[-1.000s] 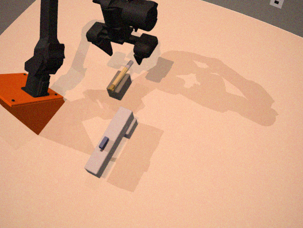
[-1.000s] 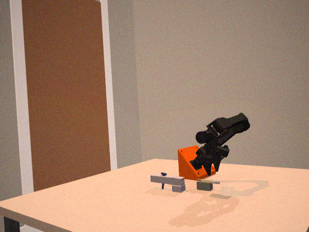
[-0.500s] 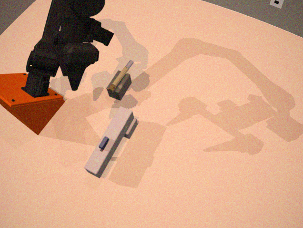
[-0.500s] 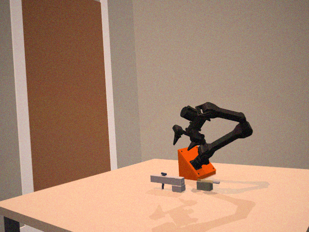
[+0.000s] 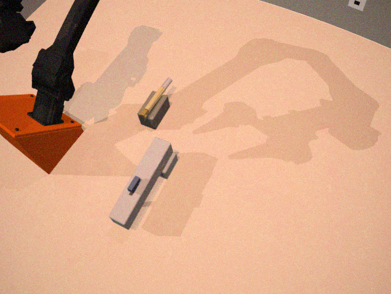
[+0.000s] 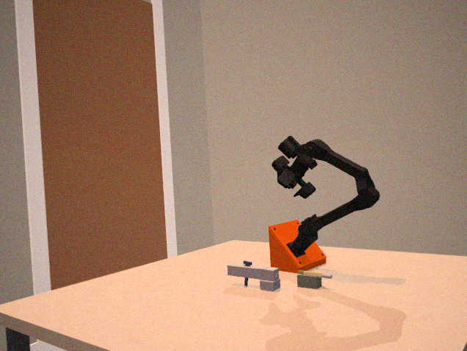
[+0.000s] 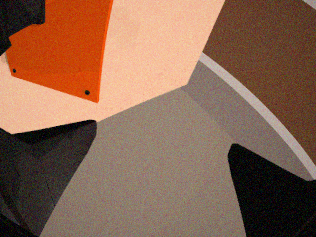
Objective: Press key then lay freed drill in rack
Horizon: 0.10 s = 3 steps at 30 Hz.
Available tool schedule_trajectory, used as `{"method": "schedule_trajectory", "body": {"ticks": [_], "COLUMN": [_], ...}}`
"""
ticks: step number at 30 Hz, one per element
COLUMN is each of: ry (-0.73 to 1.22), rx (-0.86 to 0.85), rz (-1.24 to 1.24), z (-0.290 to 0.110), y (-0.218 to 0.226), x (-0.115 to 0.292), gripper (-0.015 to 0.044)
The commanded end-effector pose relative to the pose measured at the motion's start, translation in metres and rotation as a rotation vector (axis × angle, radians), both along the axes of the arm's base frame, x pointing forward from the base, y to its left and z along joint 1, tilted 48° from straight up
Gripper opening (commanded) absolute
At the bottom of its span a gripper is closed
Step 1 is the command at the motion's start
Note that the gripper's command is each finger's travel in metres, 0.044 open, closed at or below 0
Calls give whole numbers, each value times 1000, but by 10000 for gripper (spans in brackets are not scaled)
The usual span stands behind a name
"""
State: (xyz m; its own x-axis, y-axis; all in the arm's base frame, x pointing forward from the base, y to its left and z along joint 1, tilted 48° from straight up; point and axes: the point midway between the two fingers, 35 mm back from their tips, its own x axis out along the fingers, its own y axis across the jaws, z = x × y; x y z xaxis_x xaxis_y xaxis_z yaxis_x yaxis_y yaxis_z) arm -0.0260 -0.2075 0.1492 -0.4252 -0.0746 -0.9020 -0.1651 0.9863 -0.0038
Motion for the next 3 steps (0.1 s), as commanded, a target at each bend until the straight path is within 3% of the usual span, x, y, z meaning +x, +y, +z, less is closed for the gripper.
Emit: {"method": "schedule_trajectory", "body": {"ticks": [1,3], "ry": [170,269], "rx": [-14,-5], "rz": [-184,-283], "z": [12,20], "y": [4,13], "x": [-58,-89], "gripper": [440,440]}}
